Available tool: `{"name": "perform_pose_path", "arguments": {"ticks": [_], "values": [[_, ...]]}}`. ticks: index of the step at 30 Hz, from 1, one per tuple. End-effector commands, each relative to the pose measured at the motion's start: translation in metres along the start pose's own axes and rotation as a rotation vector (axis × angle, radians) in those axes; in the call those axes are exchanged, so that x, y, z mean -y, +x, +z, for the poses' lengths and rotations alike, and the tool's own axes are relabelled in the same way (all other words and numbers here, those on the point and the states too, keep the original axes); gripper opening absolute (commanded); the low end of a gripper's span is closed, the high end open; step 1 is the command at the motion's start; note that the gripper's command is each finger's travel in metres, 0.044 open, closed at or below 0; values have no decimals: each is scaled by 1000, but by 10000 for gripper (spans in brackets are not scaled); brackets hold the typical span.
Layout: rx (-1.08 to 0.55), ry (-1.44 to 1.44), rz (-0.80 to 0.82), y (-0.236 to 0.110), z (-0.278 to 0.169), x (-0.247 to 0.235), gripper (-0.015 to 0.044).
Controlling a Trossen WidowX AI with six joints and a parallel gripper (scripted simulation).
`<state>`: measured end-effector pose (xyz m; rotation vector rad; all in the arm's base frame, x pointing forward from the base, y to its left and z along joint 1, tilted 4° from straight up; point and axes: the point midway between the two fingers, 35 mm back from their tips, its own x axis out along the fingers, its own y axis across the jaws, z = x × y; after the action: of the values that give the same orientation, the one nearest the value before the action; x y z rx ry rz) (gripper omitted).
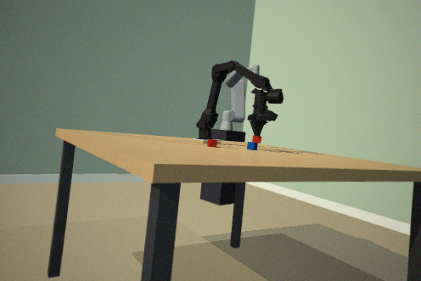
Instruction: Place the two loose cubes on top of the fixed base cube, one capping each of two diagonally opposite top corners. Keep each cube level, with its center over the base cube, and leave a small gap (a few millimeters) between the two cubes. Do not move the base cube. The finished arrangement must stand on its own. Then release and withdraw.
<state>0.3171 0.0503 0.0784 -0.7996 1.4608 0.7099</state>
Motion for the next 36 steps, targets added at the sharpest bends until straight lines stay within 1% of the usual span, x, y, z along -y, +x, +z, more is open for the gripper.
{"name": "perform_pose_path", "arguments": {"ticks": [1,9,11,12,24,36], "values": [[2,2,-2,-8,0,0,205],[2,2,-2,-19,0,0,205],[2,-6,-2,-17,-5,4,258],[2,-12,-3,-18,-11,8,265],[-4,-101,-5,-39,-108,48,265],[-18,-189,-4,-58,-207,52,265]]}}
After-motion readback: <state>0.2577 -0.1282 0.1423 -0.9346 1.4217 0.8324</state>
